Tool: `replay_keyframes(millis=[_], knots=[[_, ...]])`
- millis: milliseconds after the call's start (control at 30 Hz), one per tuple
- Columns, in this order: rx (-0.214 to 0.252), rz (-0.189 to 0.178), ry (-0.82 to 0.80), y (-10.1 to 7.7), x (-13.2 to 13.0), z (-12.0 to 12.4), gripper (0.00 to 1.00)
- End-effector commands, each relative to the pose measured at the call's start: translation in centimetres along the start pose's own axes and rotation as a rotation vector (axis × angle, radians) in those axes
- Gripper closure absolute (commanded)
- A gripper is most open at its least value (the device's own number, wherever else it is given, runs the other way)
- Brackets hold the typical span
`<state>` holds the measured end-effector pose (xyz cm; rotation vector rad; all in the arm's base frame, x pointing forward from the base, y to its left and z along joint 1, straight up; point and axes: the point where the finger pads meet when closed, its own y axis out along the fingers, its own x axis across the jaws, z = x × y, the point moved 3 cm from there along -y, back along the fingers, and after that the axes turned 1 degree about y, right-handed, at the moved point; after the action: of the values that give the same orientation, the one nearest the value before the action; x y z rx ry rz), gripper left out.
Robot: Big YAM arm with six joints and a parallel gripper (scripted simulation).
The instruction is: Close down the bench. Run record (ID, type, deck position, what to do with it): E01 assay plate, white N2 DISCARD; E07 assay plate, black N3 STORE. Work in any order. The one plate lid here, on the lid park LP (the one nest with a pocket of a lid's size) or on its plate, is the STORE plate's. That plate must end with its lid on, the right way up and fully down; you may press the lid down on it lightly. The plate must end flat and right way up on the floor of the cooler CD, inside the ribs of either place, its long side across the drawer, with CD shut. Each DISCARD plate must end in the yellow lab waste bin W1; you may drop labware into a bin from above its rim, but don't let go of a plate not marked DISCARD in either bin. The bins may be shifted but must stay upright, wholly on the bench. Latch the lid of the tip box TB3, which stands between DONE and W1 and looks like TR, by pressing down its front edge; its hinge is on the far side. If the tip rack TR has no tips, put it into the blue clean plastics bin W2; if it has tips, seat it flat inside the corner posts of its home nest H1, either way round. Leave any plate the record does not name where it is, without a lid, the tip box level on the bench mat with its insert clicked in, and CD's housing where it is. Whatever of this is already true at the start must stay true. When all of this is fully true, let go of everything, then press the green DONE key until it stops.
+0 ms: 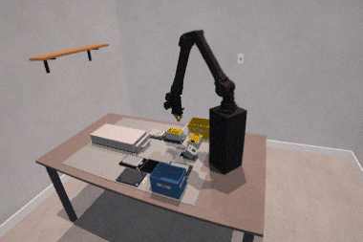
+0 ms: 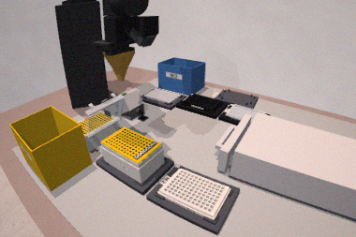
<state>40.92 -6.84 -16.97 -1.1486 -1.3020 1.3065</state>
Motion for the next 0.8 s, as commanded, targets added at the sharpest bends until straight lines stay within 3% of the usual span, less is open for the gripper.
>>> replay_keyframes(millis=[0,200,300,367,767], knots=[[-0.038,0.009,-0.030,0.1,-1.5,-1.8,1.00],[-0.037,0.010,-0.030,1.0,-3.9,-1.7,1.00],[-0.034,0.009,-0.030,1.0,-3.9,-1.7,1.00],[-0.053,0.016,-0.052,0.0,-3.1,-2.5,1.00],[-0.034,0.011,-0.030,0.3,-3.3,-1.5,1.00]])
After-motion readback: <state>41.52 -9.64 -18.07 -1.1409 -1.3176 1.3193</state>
